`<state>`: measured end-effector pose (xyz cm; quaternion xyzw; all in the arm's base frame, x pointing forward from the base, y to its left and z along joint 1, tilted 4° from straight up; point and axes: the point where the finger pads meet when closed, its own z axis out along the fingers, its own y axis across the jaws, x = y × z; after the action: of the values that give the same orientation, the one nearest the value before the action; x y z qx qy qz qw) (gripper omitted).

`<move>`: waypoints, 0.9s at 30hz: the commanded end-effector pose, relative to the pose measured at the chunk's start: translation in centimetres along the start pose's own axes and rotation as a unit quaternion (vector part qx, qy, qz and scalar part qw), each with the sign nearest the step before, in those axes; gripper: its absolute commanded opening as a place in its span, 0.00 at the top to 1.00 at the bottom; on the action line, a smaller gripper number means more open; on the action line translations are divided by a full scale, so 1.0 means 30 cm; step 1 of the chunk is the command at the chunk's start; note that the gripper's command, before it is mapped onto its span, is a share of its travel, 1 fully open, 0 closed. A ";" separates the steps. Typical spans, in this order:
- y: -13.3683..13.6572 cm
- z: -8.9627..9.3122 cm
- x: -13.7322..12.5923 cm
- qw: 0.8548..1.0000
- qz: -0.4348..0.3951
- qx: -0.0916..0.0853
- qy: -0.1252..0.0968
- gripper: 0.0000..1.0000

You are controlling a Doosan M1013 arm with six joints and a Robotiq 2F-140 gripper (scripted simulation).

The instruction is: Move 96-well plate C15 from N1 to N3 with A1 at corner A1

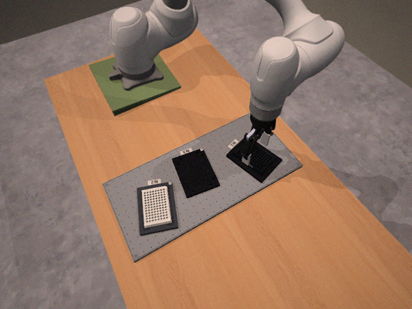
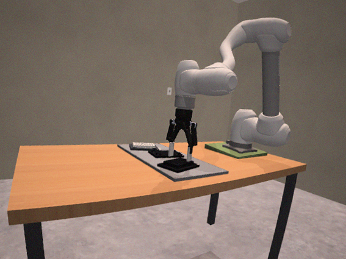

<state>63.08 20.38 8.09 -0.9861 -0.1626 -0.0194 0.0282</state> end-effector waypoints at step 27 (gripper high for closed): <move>0.000 0.020 0.000 1.000 0.000 0.000 0.000 0.34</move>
<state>63.09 20.41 7.53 -0.9861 -0.1626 -0.0194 0.0282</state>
